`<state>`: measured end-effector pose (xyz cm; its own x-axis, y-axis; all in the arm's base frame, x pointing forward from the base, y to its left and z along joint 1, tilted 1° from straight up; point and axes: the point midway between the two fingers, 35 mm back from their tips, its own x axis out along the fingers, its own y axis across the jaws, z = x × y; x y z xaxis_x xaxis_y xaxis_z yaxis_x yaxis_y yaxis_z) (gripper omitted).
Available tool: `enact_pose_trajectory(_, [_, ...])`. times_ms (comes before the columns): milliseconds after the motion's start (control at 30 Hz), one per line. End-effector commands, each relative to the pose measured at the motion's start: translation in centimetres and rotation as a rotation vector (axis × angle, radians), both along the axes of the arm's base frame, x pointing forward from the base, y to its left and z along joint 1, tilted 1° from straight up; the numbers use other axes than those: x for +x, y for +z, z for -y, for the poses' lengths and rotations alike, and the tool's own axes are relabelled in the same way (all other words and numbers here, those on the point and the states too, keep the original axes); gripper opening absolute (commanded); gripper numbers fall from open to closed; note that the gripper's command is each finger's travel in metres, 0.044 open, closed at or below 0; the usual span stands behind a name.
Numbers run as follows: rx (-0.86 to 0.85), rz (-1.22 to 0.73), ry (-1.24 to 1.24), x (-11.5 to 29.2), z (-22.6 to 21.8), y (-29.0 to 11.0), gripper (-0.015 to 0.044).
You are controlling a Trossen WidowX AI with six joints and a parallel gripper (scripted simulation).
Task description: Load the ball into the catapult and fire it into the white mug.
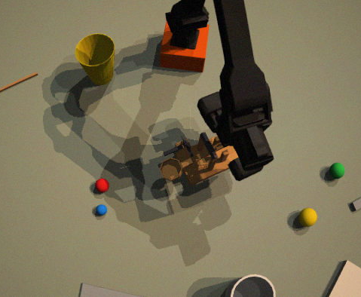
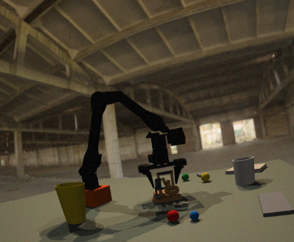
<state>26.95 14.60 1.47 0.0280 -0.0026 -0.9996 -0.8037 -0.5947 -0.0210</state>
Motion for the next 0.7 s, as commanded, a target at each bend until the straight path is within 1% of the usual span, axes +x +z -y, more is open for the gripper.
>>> enact_pose_trajectory(0, [-0.007, -0.007, 0.005, -0.23, 0.20, -1.00, 0.0440])
enact_pose_trajectory(200, [-0.007, -0.007, 0.005, -0.24, 0.21, -1.23, 0.0440])
enact_pose_trajectory(567, [-0.002, -0.003, 0.000, -0.10, 0.07, -0.87, 0.0151])
enact_pose_trajectory(667, [-0.002, -0.003, 0.000, -0.10, 0.07, -0.87, 0.0131])
